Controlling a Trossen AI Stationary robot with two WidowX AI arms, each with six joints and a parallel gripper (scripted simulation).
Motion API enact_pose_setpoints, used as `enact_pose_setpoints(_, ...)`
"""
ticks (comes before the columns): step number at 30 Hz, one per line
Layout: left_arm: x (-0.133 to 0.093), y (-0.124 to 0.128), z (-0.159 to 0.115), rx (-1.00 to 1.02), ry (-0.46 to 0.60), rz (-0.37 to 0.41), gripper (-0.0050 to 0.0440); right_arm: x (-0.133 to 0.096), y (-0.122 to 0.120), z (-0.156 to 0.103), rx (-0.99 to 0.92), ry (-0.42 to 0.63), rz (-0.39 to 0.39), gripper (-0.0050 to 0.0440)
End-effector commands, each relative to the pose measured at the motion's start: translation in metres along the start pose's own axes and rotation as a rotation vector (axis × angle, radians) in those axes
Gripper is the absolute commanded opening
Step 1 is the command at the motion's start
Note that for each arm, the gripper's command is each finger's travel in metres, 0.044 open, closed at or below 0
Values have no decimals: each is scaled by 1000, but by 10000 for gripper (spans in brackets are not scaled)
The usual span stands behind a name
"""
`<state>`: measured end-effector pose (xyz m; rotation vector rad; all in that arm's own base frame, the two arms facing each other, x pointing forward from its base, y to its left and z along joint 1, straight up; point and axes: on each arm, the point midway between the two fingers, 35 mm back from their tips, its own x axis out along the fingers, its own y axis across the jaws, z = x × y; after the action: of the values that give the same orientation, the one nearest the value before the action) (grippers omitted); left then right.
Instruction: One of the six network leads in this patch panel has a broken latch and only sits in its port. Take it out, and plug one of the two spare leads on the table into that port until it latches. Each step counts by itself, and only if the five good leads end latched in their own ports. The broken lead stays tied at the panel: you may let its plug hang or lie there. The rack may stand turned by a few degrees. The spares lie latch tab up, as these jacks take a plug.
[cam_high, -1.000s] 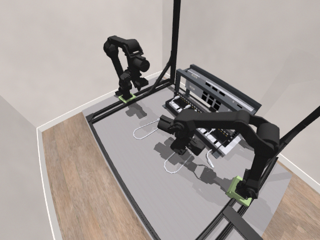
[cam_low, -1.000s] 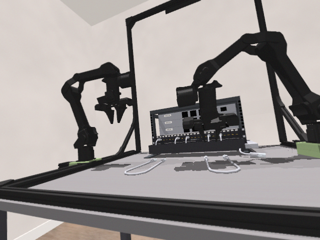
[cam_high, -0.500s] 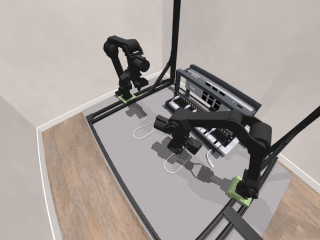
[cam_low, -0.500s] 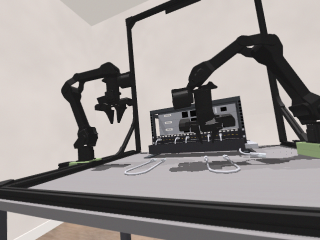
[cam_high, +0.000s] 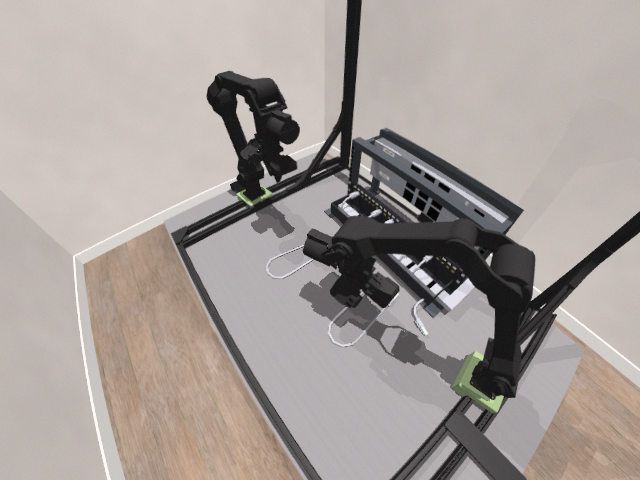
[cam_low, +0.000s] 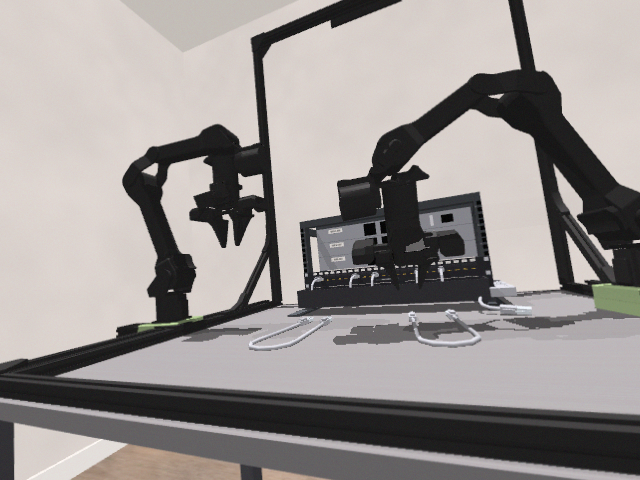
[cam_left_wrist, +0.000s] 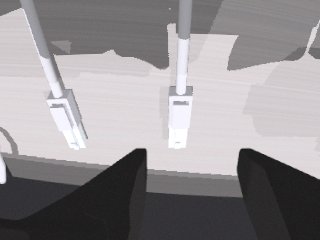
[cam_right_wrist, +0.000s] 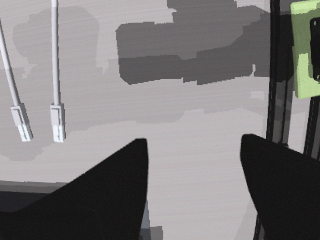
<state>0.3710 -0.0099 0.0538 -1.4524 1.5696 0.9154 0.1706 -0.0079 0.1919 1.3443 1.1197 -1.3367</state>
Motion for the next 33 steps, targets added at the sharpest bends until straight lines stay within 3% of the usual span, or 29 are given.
enact_pose_setpoints(1, 60, 1, 1, -4, -2, 5, 176, 0, 0, 0, 0, 0, 0, 176)
enact_pose_setpoints(33, 71, 1, 1, -5, -2, 5, 176, 0, 0, 0, 0, 0, 0, 176)
